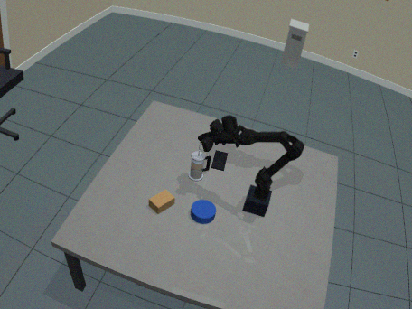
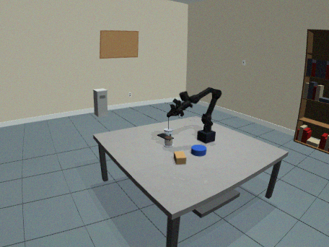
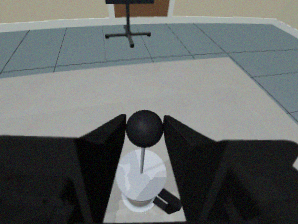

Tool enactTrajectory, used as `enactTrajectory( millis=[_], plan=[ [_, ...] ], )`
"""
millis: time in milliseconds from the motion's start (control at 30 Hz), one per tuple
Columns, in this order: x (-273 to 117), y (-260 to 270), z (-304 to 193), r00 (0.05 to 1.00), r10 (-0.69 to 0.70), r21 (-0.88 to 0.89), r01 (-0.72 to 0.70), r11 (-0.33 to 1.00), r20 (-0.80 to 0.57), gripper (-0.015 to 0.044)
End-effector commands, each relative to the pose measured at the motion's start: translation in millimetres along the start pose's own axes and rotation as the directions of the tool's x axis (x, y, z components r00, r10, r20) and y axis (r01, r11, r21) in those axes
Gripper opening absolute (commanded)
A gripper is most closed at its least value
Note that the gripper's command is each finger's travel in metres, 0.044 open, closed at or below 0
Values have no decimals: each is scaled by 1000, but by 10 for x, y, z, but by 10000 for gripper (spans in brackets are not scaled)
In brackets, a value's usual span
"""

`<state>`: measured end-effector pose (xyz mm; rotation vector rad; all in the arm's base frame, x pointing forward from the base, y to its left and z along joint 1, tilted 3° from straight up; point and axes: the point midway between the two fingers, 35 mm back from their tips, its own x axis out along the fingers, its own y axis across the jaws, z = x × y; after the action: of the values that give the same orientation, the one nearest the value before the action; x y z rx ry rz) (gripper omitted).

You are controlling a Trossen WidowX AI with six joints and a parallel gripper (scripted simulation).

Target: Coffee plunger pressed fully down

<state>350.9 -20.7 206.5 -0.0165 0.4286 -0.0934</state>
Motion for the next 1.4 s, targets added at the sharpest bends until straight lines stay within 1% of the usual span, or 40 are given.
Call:
enactTrajectory(
  millis=[0,1367],
  plan=[
    [101,5,-219,999,3,-6,-3,1000,-47,121],
    [532,-6,-725,999,2,-6,-3,1000,-46,121]
  ],
)
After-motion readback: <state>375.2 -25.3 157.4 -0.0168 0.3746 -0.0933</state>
